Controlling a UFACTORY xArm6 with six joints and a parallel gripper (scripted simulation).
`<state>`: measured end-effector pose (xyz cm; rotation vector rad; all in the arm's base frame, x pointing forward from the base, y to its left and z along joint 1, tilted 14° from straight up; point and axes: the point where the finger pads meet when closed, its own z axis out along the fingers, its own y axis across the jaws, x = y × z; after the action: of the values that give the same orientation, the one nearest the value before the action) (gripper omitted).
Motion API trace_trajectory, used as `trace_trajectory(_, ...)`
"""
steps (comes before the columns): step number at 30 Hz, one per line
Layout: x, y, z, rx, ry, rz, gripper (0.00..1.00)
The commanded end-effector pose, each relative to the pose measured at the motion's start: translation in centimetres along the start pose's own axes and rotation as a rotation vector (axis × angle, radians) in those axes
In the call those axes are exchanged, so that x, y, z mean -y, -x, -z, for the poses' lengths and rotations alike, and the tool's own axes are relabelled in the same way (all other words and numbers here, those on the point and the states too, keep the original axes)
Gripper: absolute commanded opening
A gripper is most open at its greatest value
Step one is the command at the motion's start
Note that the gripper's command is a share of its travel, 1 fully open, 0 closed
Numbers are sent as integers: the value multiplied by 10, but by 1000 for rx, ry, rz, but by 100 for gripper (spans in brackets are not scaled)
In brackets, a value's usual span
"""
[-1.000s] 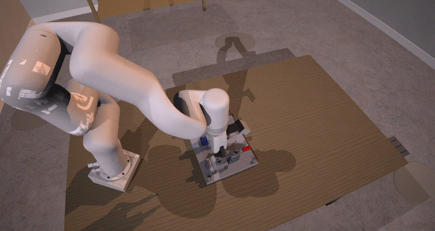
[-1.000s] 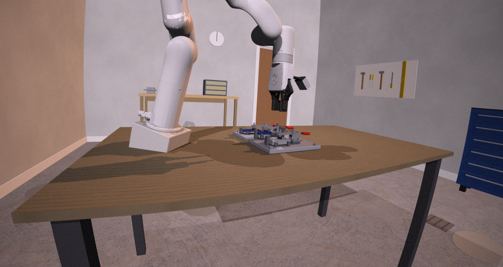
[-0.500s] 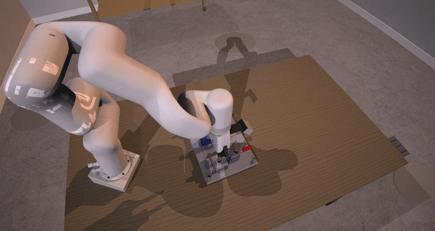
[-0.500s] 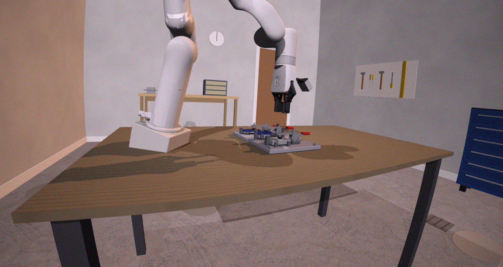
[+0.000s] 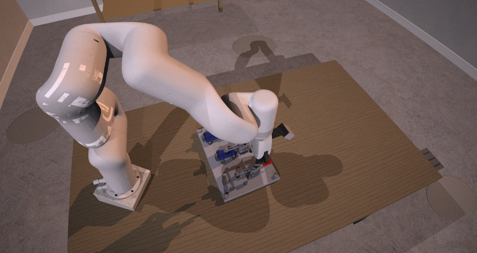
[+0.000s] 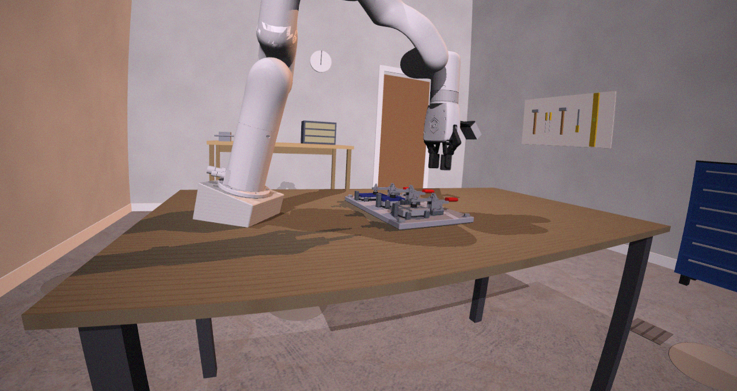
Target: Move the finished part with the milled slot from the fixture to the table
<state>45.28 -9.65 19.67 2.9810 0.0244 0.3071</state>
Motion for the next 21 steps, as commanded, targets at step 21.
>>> trace_trajectory(21, -1, -51, -3, 1, 1, 0, 47)
